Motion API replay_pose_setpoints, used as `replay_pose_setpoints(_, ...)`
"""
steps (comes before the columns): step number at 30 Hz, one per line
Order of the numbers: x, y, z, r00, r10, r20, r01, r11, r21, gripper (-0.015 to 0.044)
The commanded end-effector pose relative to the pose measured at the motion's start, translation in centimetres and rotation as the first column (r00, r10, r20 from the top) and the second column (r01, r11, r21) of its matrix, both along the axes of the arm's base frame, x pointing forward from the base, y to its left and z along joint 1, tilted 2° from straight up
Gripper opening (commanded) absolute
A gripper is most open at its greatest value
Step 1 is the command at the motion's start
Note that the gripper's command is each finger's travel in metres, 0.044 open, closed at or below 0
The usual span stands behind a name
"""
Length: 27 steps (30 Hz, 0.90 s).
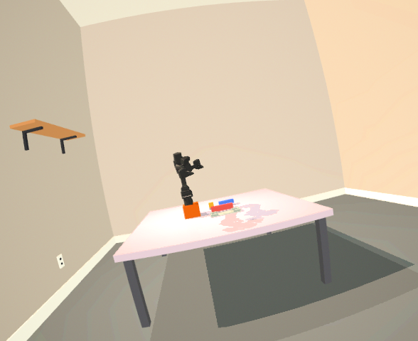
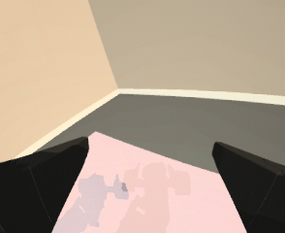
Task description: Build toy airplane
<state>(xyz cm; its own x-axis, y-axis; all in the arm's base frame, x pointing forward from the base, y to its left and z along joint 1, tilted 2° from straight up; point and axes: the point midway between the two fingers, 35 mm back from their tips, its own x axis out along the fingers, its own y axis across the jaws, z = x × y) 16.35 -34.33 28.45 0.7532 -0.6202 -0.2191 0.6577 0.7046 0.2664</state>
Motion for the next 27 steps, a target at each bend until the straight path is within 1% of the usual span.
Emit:
replay_pose_setpoints(1,4.3,2.2,-2.5,0.996,0.083,-0.034,-0.078,0.989,0.126,0.044)
replay_pose_setpoints(5,9.3,6.1,-5.8,0.967,0.228,-0.116,-0.197,0.954,0.227,0.044)
replay_pose_setpoints(8,12.5,9.9,-8.2,0.92,0.345,-0.184,-0.284,0.913,0.294,0.044)
replay_pose_setpoints(12,15.0,14.4,-10.9,0.847,0.462,-0.263,-0.352,0.858,0.374,0.044)
replay_pose_setpoints(15,16.4,18.8,-13.1,0.761,0.554,-0.338,-0.391,0.807,0.442,0.044)
replay_pose_setpoints(21,16.8,27.9,-17.0,0.519,0.698,-0.494,-0.441,0.713,0.545,0.044)
replay_pose_setpoints(27,14.0,35.5,-20.4,0.195,0.74,-0.643,-0.446,0.651,0.614,0.044)
